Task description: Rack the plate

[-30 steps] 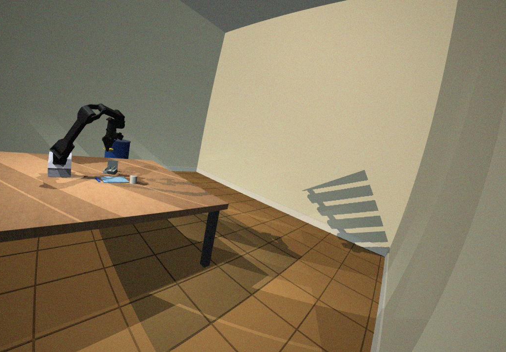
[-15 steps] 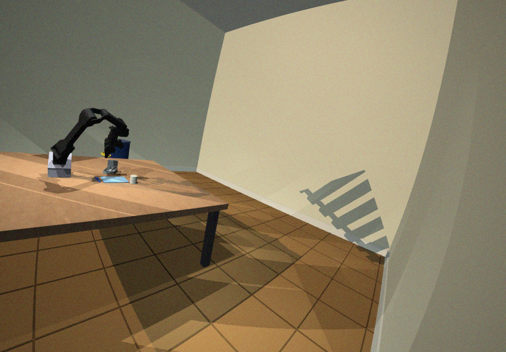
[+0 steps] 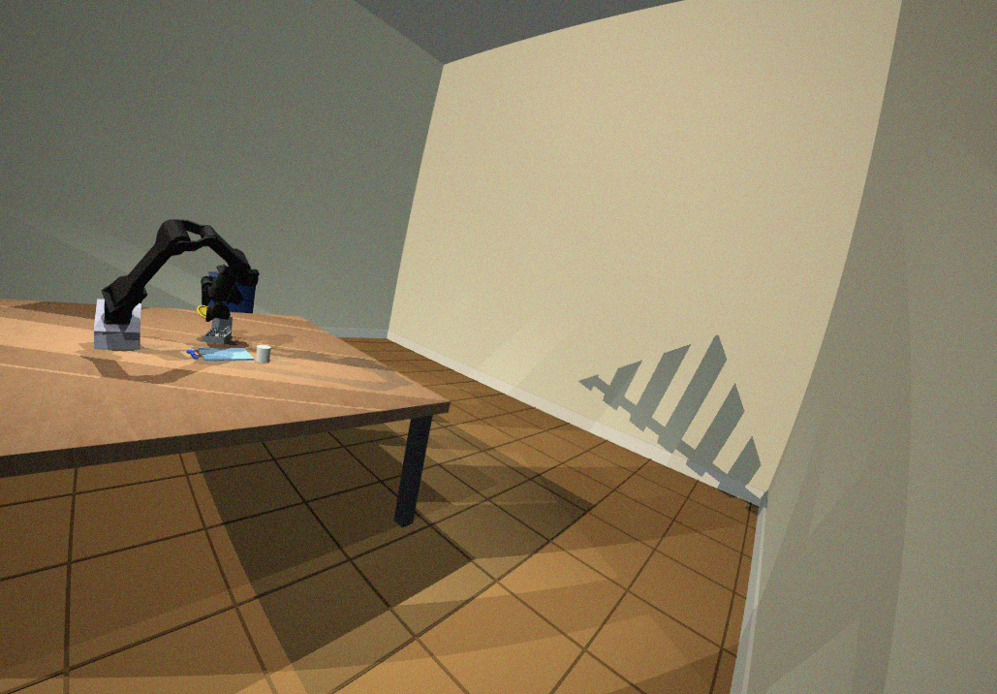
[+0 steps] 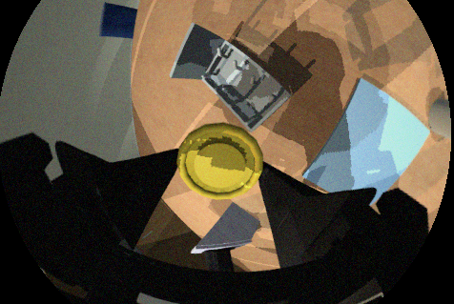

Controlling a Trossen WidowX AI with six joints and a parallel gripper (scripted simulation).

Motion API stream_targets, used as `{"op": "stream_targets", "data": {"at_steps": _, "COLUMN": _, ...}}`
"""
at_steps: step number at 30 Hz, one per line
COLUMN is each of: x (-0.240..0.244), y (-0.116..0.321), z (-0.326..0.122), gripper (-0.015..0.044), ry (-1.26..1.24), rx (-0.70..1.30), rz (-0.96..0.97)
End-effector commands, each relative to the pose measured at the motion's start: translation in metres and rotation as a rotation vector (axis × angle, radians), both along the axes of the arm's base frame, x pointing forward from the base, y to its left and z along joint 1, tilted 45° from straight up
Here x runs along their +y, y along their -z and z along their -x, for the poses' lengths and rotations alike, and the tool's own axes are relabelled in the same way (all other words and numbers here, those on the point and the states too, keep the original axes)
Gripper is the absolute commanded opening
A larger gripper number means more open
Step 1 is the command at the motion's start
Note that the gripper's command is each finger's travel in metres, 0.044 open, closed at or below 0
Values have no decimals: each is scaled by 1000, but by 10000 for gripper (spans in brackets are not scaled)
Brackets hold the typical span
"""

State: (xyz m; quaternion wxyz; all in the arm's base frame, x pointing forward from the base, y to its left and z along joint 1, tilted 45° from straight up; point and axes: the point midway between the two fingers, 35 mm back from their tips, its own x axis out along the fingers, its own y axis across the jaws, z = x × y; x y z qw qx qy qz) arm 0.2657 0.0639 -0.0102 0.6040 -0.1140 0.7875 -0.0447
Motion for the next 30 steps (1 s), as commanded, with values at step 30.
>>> {"op": "stream_targets", "data": {"at_steps": 30, "x": -28, "y": 31, "z": -5, "gripper": 0, "ry": -546, "rx": -198, "rz": -630}}
